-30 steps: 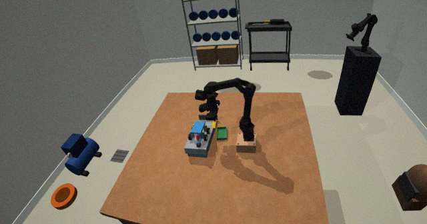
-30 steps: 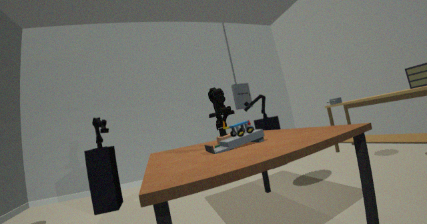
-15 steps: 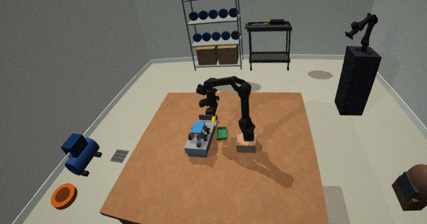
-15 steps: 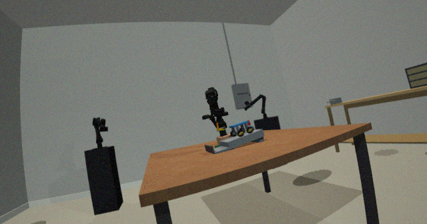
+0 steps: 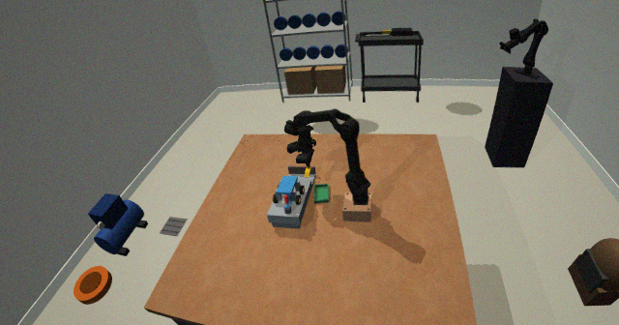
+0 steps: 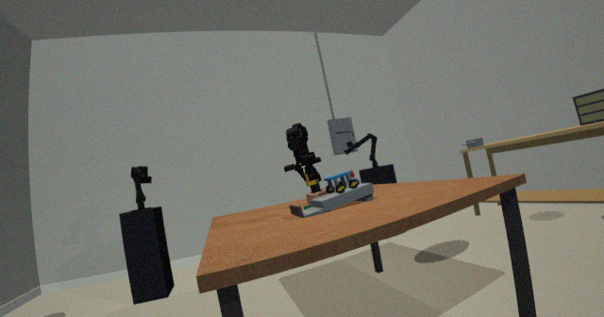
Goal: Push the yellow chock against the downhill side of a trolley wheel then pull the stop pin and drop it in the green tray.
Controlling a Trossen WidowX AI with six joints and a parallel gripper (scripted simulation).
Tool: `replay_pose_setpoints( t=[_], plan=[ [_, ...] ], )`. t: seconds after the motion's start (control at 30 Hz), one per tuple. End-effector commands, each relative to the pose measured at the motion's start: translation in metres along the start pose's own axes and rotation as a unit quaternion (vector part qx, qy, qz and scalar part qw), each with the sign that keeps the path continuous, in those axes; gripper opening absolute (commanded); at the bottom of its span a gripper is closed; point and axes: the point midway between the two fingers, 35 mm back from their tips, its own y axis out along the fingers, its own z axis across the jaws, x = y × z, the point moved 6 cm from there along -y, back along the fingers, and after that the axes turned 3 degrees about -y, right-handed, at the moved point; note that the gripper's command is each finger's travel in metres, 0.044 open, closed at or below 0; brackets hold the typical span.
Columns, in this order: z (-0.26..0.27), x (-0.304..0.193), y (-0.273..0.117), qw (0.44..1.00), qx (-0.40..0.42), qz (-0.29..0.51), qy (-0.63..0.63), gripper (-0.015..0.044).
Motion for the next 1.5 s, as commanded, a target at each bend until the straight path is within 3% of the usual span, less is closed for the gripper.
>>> replay_pose_setpoints(
  t=[0.0,0.3,1.07,1.47],
  plan=[
    [-0.001,0.010,0.002,1.000,0.002,-0.002,0.001,0.0000],
    [-0.003,0.019,0.008,1.000,0.002,-0.002,0.001,0.0000],
    [-0.002,0.020,0.068,1.000,0.002,-0.002,0.001,0.0000],
    [0.006,0.020,0.067,1.000,0.003,-0.002,0.001,0.0000]
  ],
)
